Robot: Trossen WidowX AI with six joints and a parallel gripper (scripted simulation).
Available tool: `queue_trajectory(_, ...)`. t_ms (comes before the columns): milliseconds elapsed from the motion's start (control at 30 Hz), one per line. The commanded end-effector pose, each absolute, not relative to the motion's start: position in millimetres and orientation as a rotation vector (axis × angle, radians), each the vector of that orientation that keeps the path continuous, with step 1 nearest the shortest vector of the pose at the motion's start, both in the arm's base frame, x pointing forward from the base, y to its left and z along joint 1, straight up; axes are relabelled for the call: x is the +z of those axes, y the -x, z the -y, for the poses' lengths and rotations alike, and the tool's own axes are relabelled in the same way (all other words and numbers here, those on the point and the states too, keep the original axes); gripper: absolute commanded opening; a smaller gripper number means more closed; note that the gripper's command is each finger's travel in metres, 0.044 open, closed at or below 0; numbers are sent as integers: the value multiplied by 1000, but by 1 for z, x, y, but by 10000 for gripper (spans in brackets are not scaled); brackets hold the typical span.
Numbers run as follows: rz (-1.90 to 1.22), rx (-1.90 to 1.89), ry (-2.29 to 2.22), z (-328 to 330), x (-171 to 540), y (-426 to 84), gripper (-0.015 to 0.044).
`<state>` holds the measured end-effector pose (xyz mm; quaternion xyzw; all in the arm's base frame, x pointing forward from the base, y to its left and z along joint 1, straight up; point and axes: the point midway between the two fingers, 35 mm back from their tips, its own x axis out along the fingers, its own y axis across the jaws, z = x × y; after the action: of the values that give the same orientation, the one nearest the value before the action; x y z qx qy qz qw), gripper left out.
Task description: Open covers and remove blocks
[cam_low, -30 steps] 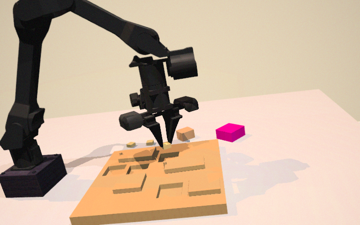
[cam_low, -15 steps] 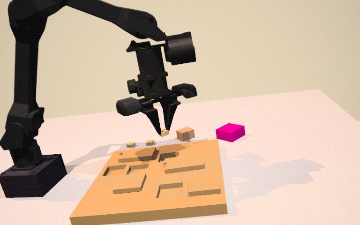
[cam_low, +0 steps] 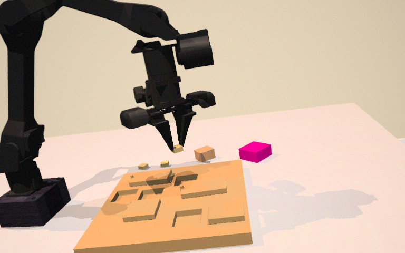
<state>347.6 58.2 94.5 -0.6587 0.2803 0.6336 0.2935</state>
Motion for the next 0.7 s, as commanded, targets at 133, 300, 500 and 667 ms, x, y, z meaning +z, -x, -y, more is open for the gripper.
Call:
queue_trajectory(133,-745,1693,1754,-25,95,-349,80)
queue_trajectory(300,-747,1693,1755,-5,95,-349,80)
queue_trajectory(500,-749,1693,1756,18,95,-347,80)
queue_trajectory(667,-751,1693,1757,38,95,-344,80)
